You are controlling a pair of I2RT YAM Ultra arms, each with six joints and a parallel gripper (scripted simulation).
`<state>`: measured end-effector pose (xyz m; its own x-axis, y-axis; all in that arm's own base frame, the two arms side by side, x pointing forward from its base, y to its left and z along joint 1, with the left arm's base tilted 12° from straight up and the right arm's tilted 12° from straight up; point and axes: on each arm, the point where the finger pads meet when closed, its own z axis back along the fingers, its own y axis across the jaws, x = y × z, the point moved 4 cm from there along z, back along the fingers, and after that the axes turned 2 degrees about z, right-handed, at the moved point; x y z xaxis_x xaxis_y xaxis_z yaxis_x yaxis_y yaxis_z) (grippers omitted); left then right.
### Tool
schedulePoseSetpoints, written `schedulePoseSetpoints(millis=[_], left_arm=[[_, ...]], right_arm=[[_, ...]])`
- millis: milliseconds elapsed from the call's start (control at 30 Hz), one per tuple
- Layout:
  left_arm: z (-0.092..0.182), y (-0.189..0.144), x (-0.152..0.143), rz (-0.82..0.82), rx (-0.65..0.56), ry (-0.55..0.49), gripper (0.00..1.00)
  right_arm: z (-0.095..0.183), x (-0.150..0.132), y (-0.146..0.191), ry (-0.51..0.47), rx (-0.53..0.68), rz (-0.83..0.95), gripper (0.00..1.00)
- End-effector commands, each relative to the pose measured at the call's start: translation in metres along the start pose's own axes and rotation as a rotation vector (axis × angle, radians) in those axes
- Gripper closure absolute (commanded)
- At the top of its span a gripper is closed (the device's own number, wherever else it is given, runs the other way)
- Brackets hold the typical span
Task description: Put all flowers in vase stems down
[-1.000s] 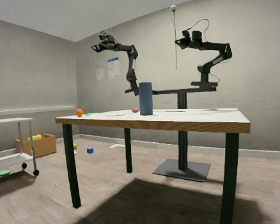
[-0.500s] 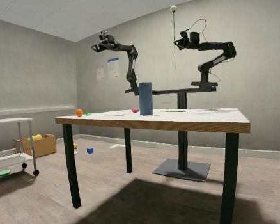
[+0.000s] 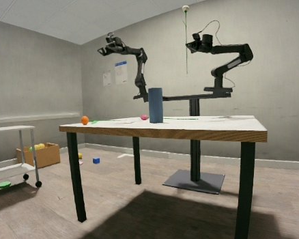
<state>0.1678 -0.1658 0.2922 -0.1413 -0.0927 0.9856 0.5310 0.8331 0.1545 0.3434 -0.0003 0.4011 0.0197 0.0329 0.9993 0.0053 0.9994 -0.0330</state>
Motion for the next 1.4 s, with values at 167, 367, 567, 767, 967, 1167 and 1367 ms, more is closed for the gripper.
schedulePoseSetpoints(millis=[167, 367, 567, 767, 967, 1167, 1367], left_arm=[[-0.001, -0.002, 0.004, -0.005, 0.004, -0.012, 1.00], [-0.001, -0.003, 0.003, -0.006, -0.001, -0.011, 1.00], [-0.001, -0.003, 0.003, -0.006, -0.001, -0.011, 1.00], [-0.001, -0.003, 0.003, -0.006, -0.001, -0.011, 1.00], [-0.001, -0.003, 0.003, -0.006, -0.001, -0.011, 1.00], [-0.001, -0.003, 0.003, -0.006, -0.001, -0.011, 1.00], [-0.001, -0.003, 0.003, -0.006, -0.001, -0.011, 1.00]], right_arm=[[0.002, 0.005, 0.003, -0.024, 0.015, 0.006, 0.10], [0.002, 0.005, 0.003, -0.024, 0.015, 0.006, 0.25], [0.005, 0.018, 0.002, -0.038, 0.014, 0.006, 0.30], [0.019, 0.041, 0.001, -0.050, 0.014, 0.006, 0.30], [0.053, 0.096, -0.001, -0.046, 0.014, 0.006, 0.30], [0.091, 0.135, -0.002, -0.030, 0.015, 0.006, 0.30], [0.158, 0.172, -0.004, -0.004, 0.016, 0.006, 0.30]])
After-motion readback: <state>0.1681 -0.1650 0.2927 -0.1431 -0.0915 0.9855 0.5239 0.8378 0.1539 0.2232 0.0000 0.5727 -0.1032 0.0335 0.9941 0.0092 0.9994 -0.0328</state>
